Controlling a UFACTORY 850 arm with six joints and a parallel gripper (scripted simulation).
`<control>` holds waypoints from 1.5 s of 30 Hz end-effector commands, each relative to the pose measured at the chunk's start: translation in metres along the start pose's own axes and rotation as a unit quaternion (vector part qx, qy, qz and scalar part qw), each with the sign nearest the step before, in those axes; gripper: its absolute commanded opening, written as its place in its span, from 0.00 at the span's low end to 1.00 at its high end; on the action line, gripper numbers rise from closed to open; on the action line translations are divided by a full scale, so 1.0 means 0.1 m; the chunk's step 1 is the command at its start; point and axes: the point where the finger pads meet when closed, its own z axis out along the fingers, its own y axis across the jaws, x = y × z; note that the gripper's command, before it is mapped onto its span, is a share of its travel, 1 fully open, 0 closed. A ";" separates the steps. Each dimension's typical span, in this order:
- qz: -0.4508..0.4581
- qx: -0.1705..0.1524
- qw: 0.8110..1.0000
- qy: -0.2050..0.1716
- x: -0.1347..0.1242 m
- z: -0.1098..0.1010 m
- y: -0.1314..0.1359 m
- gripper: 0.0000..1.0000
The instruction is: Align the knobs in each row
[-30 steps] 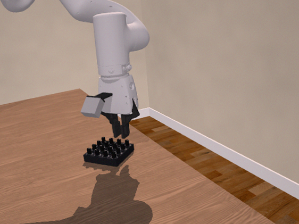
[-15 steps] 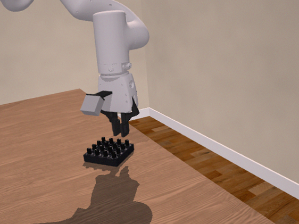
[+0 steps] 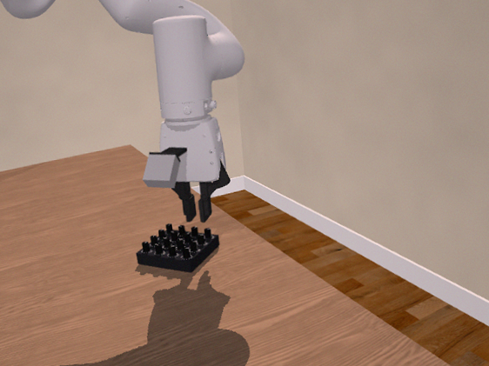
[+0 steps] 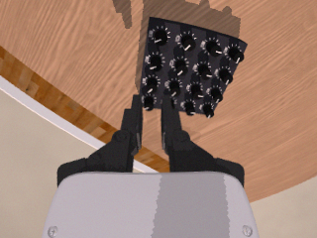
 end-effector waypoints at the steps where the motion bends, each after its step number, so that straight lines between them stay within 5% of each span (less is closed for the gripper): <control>1: -0.078 0.003 0.997 -0.003 -0.01 -0.03 -0.01 0.19; 10: -0.184 0.003 0.983 -0.003 -0.01 -0.05 -0.01 0.19; 27: -0.420 0.004 0.908 -0.002 -0.01 -0.11 -0.01 0.19; 28: -0.457 0.004 0.889 -0.002 -0.01 -0.12 -0.01 0.19; 42: -0.630 0.004 0.777 -0.001 -0.01 -0.16 -0.01 0.19; 44: -0.630 0.004 0.777 -0.001 -0.01 -0.16 -0.01 0.19; 45: -0.651 0.004 0.759 -0.001 -0.01 -0.17 -0.01 0.19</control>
